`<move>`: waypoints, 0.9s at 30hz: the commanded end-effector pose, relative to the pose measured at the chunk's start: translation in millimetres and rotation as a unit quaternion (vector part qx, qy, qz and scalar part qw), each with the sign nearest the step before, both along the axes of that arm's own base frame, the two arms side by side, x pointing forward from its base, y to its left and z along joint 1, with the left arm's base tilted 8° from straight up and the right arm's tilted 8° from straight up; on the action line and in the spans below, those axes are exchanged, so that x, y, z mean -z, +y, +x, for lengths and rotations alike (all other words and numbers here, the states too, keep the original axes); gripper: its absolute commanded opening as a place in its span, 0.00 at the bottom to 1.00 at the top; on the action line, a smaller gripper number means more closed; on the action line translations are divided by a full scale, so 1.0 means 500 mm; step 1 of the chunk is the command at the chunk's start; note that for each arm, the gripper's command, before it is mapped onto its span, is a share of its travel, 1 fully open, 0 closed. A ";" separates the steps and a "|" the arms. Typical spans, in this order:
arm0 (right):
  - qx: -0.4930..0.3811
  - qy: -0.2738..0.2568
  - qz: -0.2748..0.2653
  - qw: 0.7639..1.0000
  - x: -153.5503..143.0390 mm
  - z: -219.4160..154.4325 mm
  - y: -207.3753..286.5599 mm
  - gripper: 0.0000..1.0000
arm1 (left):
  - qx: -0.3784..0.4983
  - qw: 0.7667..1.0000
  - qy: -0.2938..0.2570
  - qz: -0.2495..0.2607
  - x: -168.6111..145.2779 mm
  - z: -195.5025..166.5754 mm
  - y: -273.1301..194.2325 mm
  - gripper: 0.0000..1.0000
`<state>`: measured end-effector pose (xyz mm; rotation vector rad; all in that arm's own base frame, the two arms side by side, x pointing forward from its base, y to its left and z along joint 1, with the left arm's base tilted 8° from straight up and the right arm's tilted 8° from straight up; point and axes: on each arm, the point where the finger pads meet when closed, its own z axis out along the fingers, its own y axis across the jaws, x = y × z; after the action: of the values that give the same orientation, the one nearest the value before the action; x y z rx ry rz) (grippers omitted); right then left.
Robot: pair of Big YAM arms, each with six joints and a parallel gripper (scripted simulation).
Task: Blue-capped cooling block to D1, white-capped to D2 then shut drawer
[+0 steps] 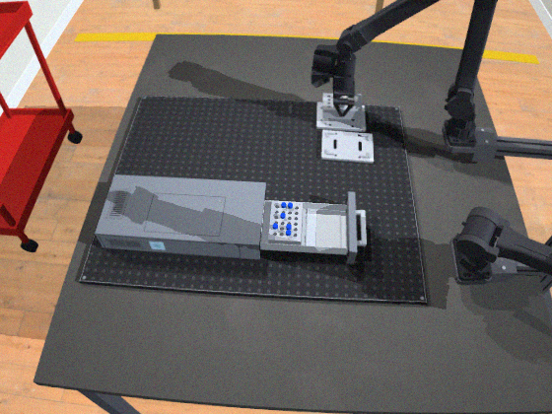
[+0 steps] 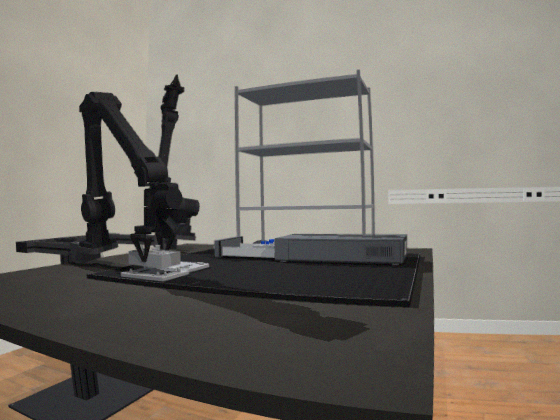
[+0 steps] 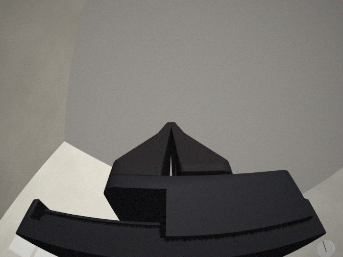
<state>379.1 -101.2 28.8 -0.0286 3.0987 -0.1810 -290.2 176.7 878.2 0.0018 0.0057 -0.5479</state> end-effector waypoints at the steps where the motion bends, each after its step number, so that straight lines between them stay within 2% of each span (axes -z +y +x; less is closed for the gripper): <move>1: 0.004 -0.065 -0.012 0.998 -0.086 0.090 -0.021 0.00 | -0.004 1.000 0.014 0.009 -0.016 0.036 -0.028 0.00; 27: 0.002 -0.066 -0.012 0.998 -0.077 0.085 -0.020 0.00 | -0.004 1.000 0.014 0.009 -0.016 0.036 -0.028 0.00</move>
<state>382.2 -102.1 29.1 -0.0265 3.0856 -0.1848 -290.2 176.7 878.2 0.0018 0.0057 -0.5479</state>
